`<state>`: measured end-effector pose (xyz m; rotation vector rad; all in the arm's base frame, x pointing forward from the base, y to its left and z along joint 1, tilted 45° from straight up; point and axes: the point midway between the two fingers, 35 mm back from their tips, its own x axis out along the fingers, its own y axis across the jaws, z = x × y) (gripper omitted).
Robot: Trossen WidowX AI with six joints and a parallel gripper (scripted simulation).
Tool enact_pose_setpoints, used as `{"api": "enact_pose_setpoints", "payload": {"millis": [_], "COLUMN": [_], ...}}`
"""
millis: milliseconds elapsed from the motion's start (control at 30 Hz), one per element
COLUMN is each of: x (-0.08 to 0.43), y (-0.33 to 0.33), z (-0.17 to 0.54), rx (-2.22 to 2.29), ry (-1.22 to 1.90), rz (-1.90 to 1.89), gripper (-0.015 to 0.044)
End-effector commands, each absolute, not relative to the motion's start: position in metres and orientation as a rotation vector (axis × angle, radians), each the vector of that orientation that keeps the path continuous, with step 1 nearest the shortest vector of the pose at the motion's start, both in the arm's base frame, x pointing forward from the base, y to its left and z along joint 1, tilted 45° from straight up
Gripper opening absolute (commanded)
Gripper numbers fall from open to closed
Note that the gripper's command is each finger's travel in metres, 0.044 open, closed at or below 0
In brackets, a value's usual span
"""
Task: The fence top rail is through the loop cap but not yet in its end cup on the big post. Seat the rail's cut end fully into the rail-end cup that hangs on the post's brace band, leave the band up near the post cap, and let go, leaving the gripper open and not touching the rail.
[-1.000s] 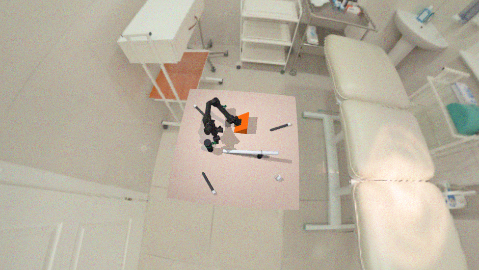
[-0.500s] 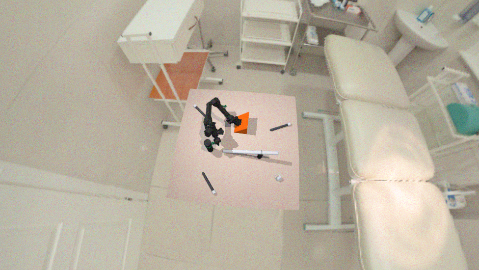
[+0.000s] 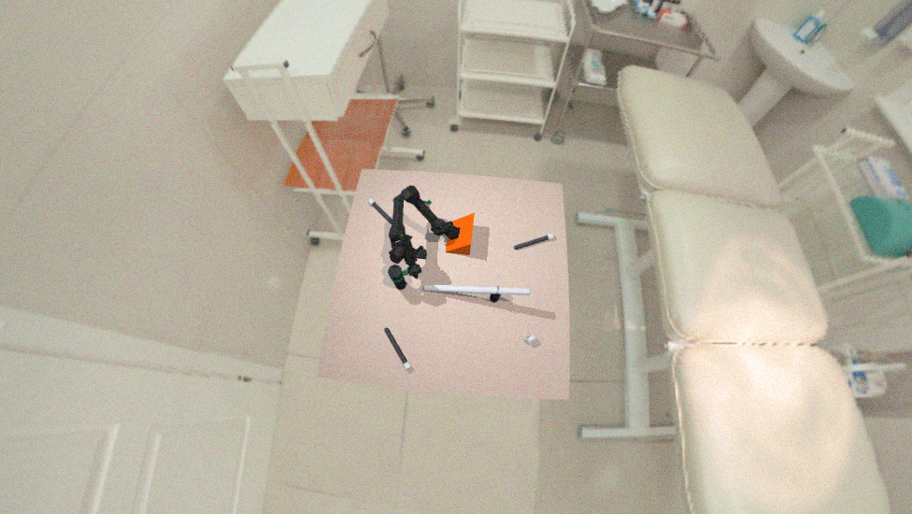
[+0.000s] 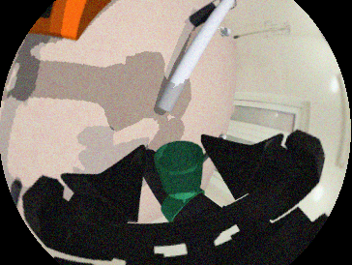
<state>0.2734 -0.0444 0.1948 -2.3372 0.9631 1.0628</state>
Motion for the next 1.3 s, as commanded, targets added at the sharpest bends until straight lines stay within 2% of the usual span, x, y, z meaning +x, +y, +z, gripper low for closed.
{"api": "enact_pose_setpoints", "payload": {"millis": [0, 200, 267, 367, 1267], "x": [0.274, 0.274, 0.274, 0.275, 0.299], "y": [-0.044, -0.044, -0.044, -0.043, -0.036], "z": [0.193, 0.193, 0.193, 0.193, 0.187], "rx": [-2.339, -2.339, -2.339, -2.332, -2.226], "ry": [0.958, 0.958, 0.958, 0.968, 1.078], "rz": [1.068, 1.068, 1.068, 1.044, 0.731], "gripper": [0.0256, 0.0099, 0.0085, 0.0007, 0.0000]}}
